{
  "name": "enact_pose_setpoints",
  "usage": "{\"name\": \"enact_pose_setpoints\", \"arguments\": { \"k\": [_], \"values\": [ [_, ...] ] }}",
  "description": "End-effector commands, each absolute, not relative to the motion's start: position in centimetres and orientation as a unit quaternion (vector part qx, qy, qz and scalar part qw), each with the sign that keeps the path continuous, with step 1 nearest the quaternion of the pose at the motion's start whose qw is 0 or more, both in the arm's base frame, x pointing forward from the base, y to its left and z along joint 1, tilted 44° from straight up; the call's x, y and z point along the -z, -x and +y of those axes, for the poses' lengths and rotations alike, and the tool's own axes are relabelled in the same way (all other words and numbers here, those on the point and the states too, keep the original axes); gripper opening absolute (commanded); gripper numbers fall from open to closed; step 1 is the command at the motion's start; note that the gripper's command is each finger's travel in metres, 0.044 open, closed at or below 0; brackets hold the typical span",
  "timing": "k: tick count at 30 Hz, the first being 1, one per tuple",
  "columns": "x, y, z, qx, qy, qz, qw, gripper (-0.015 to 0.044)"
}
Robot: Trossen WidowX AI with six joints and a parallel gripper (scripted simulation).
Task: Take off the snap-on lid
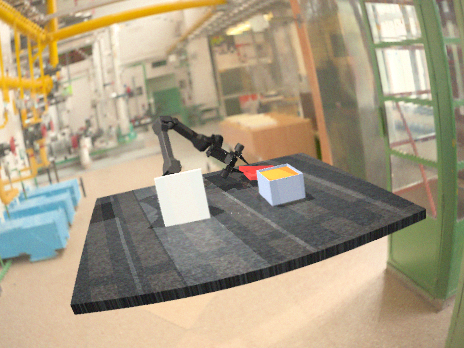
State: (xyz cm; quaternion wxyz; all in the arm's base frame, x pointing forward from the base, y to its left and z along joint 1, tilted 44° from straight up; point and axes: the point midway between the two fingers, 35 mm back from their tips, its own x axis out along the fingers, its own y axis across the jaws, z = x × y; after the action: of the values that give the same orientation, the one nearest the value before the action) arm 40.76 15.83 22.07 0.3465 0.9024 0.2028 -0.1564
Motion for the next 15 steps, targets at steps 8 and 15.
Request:
{"name": "enact_pose_setpoints", "arguments": {
  "k": [8,15],
  "values": [
    [-21.9,-39.3,16.2,0.155,-0.903,0.203,0.345,0.0440],
    [-21.9,-38.0,16.5,0.155,-0.903,0.203,0.344,0.0440]
  ]
}}
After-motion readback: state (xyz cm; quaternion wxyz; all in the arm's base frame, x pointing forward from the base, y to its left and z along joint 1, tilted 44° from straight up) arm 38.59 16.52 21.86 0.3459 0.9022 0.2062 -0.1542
